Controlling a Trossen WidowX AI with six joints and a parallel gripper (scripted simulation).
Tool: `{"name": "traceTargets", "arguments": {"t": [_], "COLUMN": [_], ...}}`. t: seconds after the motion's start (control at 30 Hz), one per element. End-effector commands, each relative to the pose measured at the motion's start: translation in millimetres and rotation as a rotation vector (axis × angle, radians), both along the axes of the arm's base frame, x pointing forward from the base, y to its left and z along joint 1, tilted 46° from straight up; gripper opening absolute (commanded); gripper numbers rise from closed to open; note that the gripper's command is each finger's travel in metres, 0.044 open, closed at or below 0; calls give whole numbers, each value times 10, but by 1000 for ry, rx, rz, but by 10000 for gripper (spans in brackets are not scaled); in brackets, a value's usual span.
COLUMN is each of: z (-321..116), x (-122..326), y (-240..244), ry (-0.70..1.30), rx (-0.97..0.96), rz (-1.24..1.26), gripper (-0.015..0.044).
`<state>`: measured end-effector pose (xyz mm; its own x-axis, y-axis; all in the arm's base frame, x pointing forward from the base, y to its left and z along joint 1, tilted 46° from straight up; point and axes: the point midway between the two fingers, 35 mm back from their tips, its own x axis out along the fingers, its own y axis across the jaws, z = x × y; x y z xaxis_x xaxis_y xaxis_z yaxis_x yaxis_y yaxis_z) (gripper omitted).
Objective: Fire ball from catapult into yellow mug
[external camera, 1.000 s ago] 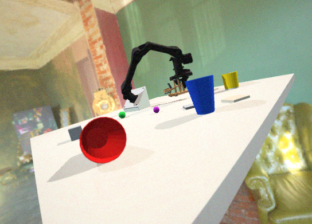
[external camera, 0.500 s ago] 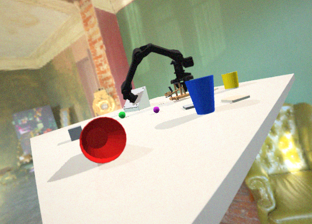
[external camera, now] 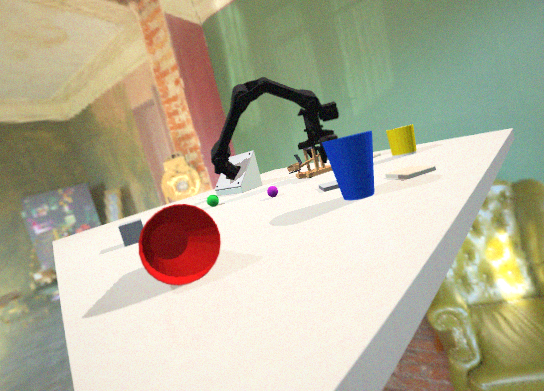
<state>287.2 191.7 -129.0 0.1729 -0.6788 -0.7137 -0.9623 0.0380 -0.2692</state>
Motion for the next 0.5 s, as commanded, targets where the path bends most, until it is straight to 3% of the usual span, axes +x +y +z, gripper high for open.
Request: {"name": "traceTargets", "arguments": {"t": [0.0,0.37,0.47], "z": [5,5,164], "x": [1,1,-21], "y": [7,7,192], "ry": [-1,-1,1], "rx": [1,1,3], "rz": [-1,-1,0], "gripper": [79,368,440]}}
